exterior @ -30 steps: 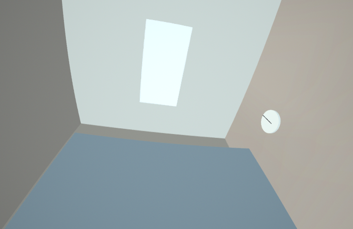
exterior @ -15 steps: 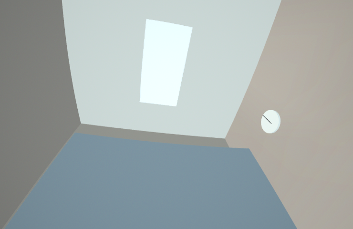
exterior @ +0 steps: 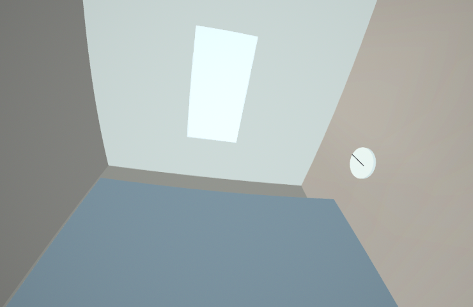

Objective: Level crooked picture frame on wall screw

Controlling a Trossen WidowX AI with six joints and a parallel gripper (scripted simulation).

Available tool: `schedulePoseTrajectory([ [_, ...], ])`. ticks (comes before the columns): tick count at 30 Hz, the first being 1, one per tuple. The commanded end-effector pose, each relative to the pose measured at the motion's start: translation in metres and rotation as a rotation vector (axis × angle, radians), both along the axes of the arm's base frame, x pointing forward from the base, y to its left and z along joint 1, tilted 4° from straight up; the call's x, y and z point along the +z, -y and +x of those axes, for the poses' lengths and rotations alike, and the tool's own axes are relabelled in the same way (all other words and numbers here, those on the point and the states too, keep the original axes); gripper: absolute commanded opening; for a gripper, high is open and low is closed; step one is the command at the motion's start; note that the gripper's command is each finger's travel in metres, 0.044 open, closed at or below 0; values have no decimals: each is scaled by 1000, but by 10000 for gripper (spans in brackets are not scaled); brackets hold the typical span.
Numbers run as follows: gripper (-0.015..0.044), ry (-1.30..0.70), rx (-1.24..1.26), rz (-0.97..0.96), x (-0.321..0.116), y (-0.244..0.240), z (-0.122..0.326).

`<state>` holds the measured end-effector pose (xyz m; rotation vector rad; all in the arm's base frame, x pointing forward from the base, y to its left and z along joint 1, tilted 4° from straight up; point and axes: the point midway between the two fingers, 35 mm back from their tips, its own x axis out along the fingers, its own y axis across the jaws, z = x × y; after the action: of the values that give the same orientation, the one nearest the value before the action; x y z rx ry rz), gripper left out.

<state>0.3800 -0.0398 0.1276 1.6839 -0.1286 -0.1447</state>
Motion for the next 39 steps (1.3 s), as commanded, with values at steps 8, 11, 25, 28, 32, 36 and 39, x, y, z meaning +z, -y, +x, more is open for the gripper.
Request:
schedulePoseTrajectory([
  [8,260,-3,3,-4,-1,0,2],
  [11,260,-3,3,-4,-1,0,2],
  [25,260,-3,3,-4,-1,0,2],
  [28,260,-3,3,-4,-1,0,2],
  [32,181,-3,3,-4,-1,0,2],
  [36,76,-3,3,-4,-1,0,2],
  [39,56,-3,3,-4,-1,0,2],
])
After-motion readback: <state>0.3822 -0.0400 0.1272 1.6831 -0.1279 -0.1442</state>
